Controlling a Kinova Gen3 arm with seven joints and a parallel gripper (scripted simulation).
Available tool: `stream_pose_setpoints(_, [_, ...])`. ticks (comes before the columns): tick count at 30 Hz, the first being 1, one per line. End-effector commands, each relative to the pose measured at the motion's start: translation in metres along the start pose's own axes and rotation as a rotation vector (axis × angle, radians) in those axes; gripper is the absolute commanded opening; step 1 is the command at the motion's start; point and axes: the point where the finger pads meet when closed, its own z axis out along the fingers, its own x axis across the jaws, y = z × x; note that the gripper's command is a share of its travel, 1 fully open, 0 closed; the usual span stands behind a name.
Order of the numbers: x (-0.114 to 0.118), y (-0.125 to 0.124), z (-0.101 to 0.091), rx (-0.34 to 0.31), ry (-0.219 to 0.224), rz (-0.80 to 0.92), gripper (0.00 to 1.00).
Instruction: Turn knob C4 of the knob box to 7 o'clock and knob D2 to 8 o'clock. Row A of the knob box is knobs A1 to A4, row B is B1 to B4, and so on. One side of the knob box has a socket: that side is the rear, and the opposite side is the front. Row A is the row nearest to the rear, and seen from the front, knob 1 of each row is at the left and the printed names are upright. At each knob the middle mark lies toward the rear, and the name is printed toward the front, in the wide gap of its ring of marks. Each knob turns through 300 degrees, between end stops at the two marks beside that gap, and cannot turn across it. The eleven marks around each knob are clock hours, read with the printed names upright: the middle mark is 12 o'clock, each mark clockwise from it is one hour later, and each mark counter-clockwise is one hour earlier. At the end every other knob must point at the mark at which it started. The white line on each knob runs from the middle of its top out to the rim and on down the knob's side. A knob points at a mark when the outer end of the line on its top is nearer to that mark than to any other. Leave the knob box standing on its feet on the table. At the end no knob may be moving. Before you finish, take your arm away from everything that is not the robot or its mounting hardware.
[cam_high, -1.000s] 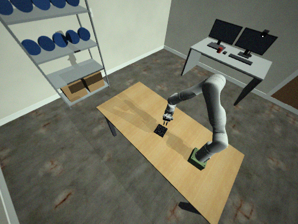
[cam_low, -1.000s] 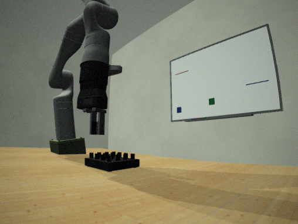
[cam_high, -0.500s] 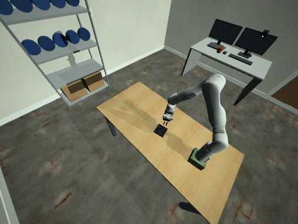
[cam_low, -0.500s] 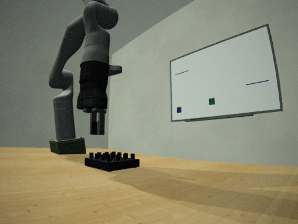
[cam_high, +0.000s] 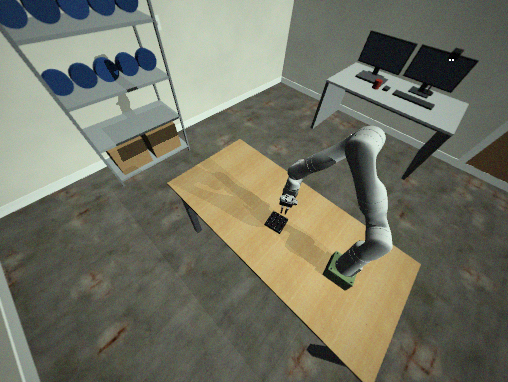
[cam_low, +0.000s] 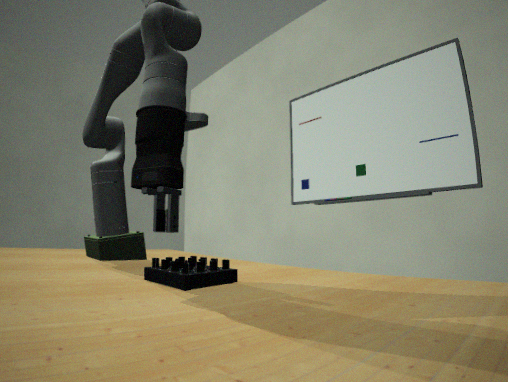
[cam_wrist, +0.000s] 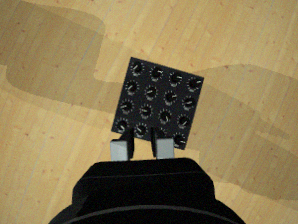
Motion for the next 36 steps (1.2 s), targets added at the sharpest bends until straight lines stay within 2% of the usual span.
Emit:
stream_pose_setpoints(1, [-0.001,0.000,0.003,0.001,-0.003,0.001,0.46])
stream_pose_setpoints(24, [-0.001,-0.001,0.030,0.001,-0.003,0.001,0.46])
stream_pose_setpoints(36, [-0.001,-0.001,0.035,0.001,-0.003,0.001,0.46])
